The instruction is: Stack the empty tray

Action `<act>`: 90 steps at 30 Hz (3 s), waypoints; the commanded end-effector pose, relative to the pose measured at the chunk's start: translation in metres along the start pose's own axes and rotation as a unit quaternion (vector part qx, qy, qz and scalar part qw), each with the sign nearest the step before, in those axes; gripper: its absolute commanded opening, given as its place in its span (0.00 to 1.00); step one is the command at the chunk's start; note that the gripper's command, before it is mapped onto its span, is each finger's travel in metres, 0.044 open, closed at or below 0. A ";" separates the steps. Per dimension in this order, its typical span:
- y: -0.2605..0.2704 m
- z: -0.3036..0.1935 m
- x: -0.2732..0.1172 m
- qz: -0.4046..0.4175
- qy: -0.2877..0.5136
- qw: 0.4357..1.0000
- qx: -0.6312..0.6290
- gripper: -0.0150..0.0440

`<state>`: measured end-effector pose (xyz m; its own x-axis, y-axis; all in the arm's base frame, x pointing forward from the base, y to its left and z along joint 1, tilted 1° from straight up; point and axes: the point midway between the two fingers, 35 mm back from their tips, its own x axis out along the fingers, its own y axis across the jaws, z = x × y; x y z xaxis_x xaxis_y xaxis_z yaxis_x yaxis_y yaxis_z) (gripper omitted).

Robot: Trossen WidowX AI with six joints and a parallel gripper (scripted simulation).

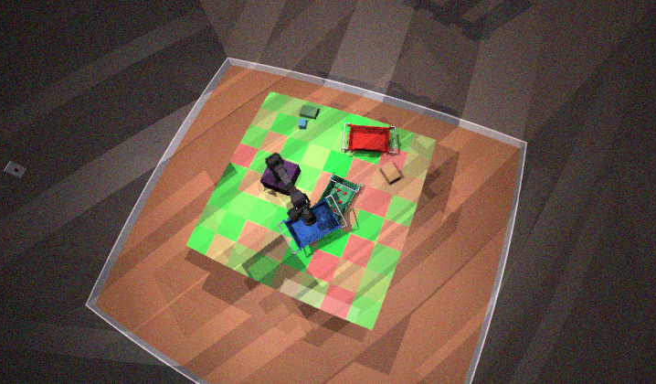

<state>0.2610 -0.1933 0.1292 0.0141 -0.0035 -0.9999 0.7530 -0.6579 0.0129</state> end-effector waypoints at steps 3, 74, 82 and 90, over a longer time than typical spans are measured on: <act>-0.001 -0.023 -0.006 0.014 -0.001 0.999 -0.033 0.25; -0.074 -0.182 -0.006 0.013 0.004 0.959 -0.284 0.25; -0.073 -0.181 -0.006 0.013 0.003 0.959 -0.284 0.25; -0.073 -0.182 -0.006 0.013 0.003 0.959 -0.284 0.25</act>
<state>0.3222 -0.0075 0.1287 0.0116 -0.0029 -0.9999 0.9901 -0.1397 0.0118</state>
